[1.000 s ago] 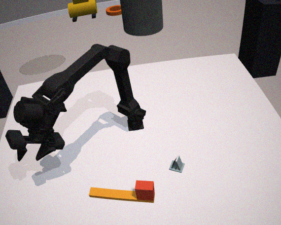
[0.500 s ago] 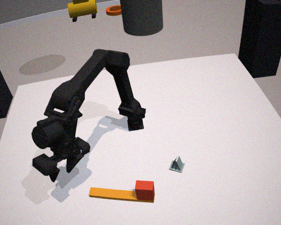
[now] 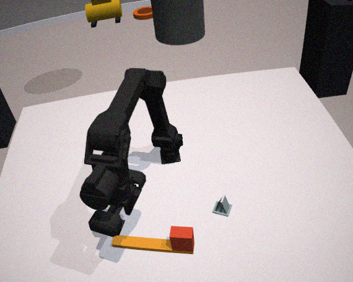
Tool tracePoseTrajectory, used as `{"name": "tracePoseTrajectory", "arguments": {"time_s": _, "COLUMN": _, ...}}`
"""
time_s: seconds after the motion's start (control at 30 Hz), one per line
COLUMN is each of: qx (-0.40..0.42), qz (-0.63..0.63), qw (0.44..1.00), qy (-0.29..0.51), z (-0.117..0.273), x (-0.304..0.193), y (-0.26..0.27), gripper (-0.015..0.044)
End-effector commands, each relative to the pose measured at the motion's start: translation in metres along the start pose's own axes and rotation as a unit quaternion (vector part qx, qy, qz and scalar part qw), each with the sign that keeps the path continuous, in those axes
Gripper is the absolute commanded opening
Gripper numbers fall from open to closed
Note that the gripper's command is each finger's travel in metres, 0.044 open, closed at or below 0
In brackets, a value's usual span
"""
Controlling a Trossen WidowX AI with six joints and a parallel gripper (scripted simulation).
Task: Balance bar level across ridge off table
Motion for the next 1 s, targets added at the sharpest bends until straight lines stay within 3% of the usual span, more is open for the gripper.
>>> {"name": "tracePoseTrajectory", "arguments": {"time_s": 0.0, "qx": -0.033, "qz": 0.036, "qw": 0.999, "qy": 0.022, "z": 0.001, "x": -0.023, "y": -0.005, "gripper": 0.0315}}
{"name": "tracePoseTrajectory", "arguments": {"time_s": 0.4, "qx": -0.08, "qz": 0.08, "qw": 0.993, "qy": 0.045, "z": -0.002, "x": -0.054, "y": -0.014, "gripper": 0.0315}}
{"name": "tracePoseTrajectory", "arguments": {"time_s": 0.97, "qx": -0.08, "qz": 0.08, "qw": 0.993, "qy": 0.045, "z": -0.105, "x": -0.063, "y": -0.03, "gripper": 0.0315}}
Point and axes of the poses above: the point midway between the two fingers, 35 mm back from their tips, its own z axis back along the fingers, its own y axis across the jaws, x = y × z, the point moved 6 cm from there along z, back along the fingers, and after that the axes turned 7 degrees about z, right-handed, at the moved point
